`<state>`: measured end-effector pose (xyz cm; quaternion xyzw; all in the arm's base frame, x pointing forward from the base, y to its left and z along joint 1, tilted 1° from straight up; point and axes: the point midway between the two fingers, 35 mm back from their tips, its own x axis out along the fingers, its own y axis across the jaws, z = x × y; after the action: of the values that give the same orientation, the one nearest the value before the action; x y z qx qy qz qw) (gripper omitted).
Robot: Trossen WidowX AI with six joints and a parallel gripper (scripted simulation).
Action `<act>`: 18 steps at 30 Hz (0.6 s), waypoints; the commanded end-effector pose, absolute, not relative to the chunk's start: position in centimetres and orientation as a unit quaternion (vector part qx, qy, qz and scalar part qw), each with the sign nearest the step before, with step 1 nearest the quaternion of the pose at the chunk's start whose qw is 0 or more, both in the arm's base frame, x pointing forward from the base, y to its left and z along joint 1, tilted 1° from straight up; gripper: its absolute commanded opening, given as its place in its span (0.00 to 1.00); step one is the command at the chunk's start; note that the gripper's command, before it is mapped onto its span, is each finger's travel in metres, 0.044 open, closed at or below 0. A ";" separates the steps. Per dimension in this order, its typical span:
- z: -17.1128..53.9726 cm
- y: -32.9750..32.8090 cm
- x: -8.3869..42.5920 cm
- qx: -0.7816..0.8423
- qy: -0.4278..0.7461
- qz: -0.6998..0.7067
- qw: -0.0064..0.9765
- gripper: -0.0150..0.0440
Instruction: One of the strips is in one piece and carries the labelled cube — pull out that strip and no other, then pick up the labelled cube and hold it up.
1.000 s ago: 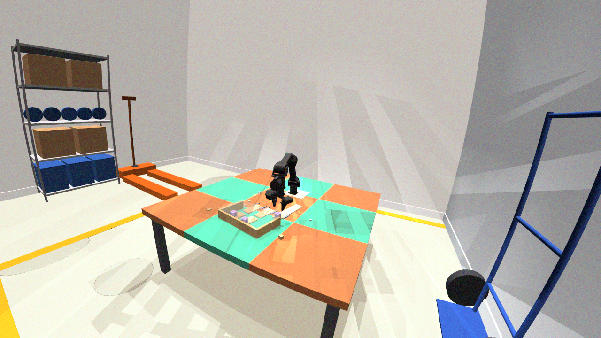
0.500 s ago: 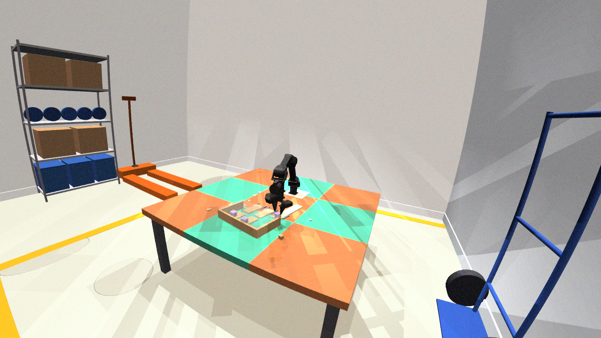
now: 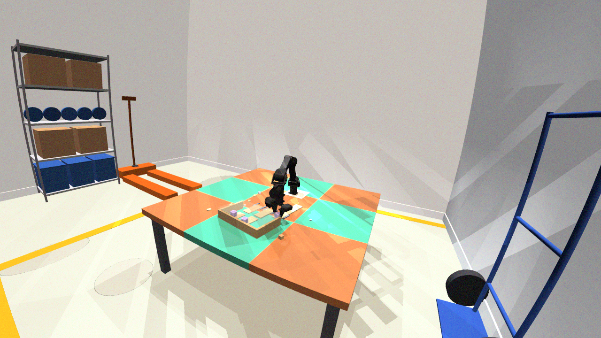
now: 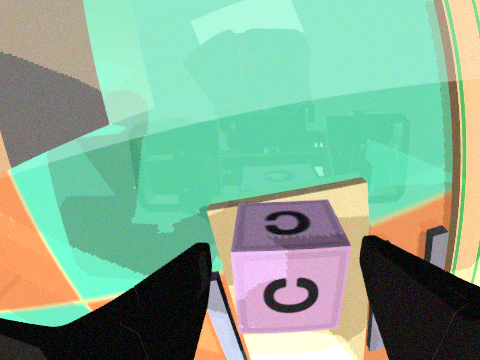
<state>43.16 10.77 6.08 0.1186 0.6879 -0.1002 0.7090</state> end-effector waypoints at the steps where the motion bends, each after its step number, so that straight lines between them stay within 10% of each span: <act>1: 5.7 10.8 43.1 0.118 0.688 -0.097 0.709 0.68; 18: 6.7 10.5 42.3 0.118 0.688 -0.100 0.709 0.25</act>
<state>42.90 10.70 6.01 0.1181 0.6891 -0.1007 0.7079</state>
